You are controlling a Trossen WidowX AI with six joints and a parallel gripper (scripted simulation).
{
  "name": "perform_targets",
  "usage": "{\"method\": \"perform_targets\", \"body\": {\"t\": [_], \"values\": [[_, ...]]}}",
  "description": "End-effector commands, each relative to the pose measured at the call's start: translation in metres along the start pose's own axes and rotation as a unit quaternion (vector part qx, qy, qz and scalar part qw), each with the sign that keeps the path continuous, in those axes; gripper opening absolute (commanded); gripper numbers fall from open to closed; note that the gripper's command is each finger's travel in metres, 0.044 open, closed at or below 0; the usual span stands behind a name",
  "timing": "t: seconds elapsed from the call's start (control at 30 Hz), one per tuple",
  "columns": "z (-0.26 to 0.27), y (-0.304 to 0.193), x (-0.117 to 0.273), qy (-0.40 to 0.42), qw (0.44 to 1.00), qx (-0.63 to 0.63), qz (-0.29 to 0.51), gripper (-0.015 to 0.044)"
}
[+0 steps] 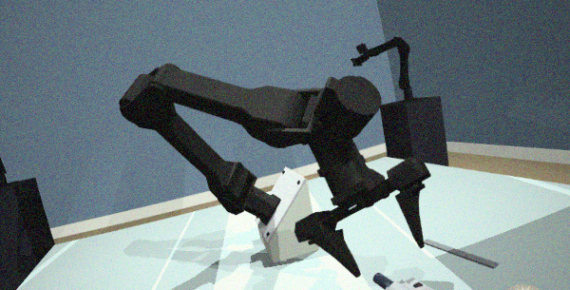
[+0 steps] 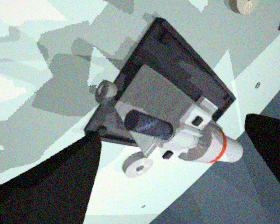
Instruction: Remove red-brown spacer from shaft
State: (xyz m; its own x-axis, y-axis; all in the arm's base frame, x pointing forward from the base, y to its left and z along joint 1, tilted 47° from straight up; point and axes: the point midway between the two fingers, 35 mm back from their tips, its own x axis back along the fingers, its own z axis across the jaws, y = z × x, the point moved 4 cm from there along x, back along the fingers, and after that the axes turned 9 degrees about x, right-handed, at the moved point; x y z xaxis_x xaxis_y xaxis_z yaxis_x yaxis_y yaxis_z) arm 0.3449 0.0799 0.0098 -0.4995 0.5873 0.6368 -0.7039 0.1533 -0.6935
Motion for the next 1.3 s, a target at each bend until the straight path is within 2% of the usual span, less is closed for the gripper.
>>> {"method": "perform_targets", "body": {"t": [0.0, 0.3, 0.63, 0.97, 1.27], "values": [[-0.019, -0.014, -0.008, 0.067, 0.937, -0.339, -0.057, 0.044], [-0.023, -0.023, -0.009, 0.118, 0.856, -0.501, -0.057, 0.044], [-0.026, -0.031, -0.009, 0.174, 0.73, -0.66, -0.035, 0.044], [-0.025, -0.037, -0.009, 0.228, 0.578, -0.784, 0.015, 0.044], [-0.021, -0.043, -0.009, 0.257, 0.418, -0.868, 0.079, 0.044]]}}
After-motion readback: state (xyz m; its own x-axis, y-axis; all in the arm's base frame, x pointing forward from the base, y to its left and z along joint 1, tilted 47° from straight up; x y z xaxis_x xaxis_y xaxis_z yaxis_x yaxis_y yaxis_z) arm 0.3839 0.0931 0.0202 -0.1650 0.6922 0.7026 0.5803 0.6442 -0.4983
